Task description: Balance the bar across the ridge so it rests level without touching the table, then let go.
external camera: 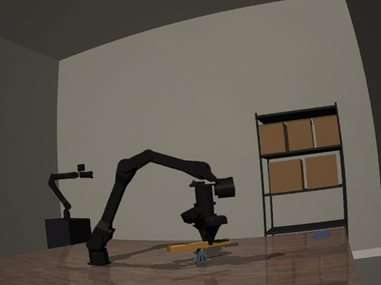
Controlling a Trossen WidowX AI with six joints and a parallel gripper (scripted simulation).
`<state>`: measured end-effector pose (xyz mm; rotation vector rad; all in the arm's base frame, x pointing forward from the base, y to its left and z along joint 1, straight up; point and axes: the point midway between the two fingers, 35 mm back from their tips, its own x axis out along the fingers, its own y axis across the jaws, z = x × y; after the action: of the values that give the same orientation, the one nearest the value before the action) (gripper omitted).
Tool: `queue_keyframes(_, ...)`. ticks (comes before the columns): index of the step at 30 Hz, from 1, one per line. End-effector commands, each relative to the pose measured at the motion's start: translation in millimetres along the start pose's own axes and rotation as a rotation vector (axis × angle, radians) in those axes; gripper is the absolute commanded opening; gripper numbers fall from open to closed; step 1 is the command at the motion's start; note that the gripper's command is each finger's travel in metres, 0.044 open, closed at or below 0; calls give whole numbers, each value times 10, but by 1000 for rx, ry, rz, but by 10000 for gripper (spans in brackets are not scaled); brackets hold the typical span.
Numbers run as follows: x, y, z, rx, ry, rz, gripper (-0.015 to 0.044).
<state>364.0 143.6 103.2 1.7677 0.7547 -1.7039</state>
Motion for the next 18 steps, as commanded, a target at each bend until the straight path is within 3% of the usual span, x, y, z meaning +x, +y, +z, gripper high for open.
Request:
queue_keyframes(1, 1, 0, 1, 0, 0, 0, 26)
queue_keyframes(7, 1, 0, 1, 0, 0, 0, 167)
queue_keyframes(18, 1, 0, 1, 0, 0, 0, 167)
